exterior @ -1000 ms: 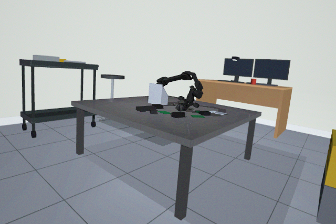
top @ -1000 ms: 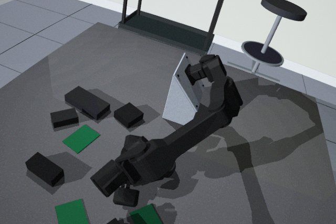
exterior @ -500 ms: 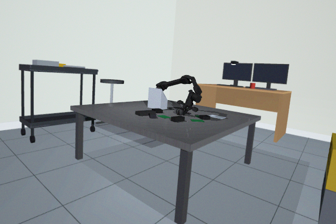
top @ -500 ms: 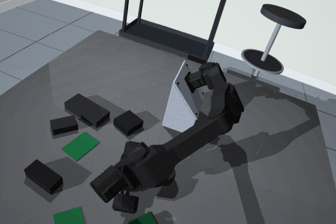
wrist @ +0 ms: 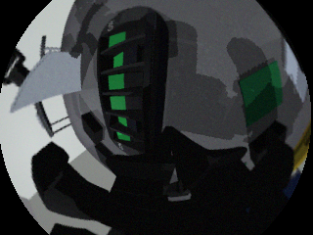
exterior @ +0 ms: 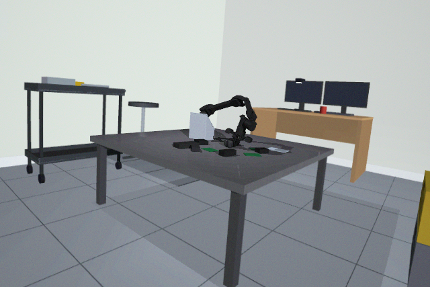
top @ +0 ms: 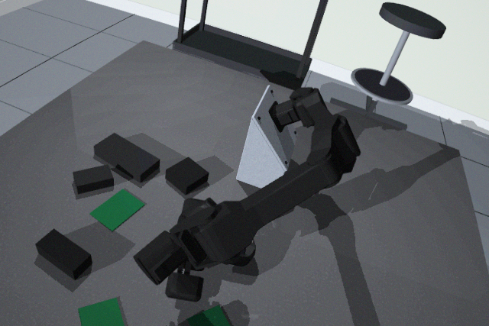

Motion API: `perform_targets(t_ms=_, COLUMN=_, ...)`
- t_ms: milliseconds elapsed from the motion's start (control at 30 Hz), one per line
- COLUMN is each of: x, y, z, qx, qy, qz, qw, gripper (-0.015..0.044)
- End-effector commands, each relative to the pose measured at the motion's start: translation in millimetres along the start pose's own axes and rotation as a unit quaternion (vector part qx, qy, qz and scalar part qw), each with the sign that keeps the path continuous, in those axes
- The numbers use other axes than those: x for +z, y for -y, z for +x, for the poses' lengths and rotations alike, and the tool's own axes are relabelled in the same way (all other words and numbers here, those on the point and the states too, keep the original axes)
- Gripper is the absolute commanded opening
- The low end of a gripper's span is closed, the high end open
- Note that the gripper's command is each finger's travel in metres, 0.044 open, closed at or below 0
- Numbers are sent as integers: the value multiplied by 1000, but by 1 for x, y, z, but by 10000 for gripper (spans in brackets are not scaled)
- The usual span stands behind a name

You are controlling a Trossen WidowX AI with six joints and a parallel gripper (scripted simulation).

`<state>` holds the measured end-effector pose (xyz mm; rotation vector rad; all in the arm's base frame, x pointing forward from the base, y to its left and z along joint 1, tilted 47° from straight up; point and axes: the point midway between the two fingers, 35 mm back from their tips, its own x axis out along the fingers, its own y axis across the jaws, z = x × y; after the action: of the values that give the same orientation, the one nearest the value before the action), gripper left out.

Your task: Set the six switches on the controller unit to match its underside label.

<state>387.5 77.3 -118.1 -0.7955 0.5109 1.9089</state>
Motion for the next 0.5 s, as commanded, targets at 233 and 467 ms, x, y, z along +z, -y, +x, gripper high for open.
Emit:
perform_targets(t_ms=233, x=0, y=4, z=-48, qx=5, qy=1, qz=1, qw=1000, gripper=0)
perform_targets(t_ms=467, x=-1, y=3, z=-55, qx=6, qy=3, qz=7, qw=1000, gripper=0)
